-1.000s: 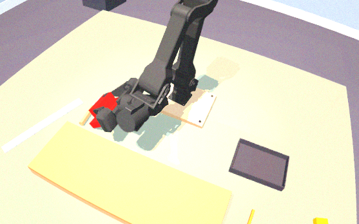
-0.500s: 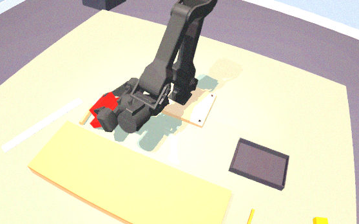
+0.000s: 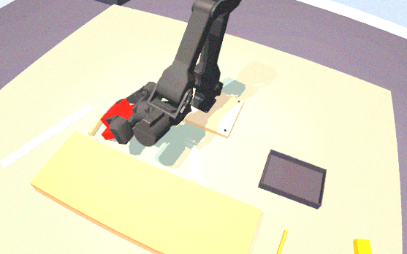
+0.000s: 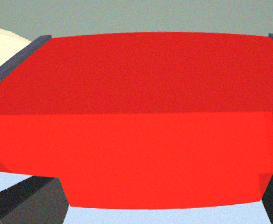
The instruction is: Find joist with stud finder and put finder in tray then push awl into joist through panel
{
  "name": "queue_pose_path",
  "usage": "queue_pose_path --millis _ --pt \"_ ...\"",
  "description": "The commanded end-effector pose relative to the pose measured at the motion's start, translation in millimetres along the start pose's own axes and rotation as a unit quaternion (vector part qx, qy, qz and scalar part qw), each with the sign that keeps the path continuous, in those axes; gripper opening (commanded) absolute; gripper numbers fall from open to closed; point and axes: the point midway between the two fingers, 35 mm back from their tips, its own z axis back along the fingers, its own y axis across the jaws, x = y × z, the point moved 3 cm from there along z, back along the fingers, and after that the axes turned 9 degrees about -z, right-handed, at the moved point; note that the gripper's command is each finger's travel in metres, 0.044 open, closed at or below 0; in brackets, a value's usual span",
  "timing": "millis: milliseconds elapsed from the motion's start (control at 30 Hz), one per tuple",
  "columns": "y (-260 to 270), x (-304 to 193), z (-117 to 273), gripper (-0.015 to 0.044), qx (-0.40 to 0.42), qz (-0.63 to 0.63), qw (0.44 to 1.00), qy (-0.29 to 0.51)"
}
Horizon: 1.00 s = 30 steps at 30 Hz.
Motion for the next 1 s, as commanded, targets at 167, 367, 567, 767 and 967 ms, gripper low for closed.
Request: queue_pose_path --millis 167,367,567,767,967 --pt "0.3 4.1 1.5 0.0378 0.001 0.002 1.0 -0.007" --pt "0.3 4.8 2.8 0.0378 0.001 0.002 1.0 -0.007" --pt "0.1 2.8 2.8 0.0378 0.0 0.001 1.0 -0.003" --pt "0.0 1.4 2.8 0.0378 0.0 0.0 1.0 0.0" --pt "-0.1 1.4 2.9 0.0405 0.0 0.0 1.0 0.0"
